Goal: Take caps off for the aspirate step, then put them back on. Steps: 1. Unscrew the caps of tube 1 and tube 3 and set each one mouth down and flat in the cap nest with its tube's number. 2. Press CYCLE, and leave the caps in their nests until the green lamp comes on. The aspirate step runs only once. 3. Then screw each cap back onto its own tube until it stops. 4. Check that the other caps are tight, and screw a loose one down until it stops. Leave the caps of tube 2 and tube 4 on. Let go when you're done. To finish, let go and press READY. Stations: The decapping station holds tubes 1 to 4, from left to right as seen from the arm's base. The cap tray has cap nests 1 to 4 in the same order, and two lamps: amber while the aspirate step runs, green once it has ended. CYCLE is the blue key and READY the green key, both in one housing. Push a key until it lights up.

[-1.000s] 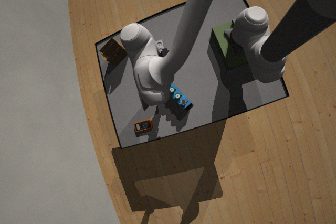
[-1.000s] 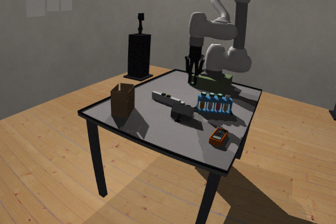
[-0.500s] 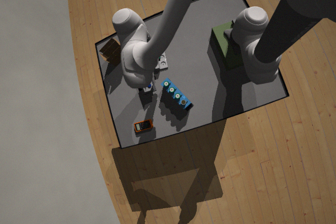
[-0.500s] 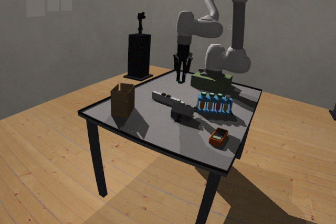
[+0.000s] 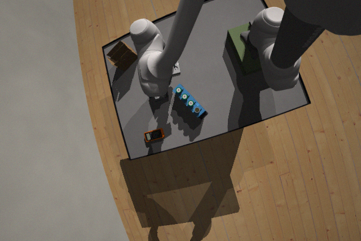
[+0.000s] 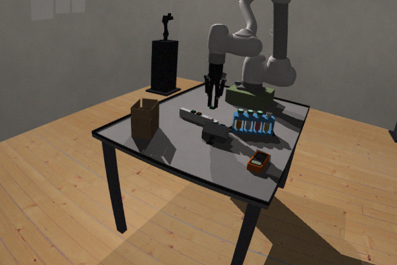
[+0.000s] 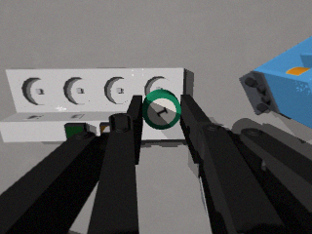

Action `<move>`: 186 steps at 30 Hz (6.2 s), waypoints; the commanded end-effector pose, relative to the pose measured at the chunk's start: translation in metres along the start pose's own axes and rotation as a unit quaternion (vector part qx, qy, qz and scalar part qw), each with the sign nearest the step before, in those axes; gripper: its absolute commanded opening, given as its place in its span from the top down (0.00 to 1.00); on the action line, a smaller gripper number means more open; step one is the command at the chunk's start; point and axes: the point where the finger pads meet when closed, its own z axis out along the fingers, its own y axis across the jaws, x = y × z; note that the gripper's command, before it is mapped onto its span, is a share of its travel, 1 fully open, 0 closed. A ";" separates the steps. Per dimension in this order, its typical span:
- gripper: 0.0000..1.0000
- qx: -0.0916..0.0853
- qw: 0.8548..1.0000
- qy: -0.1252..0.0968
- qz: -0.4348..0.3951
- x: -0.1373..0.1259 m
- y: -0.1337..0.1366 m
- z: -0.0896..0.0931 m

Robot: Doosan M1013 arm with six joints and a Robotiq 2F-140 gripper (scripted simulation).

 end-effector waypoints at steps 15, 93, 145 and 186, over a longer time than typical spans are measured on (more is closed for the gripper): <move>0.70 0.000 1.000 -0.001 0.000 -0.001 0.000 0.068; 0.64 0.000 1.000 -0.001 0.000 -0.001 0.000 -0.057; 0.59 -0.001 0.716 0.000 0.698 0.040 0.213 -0.036; 0.70 -0.001 0.716 0.000 0.698 0.040 0.213 -0.015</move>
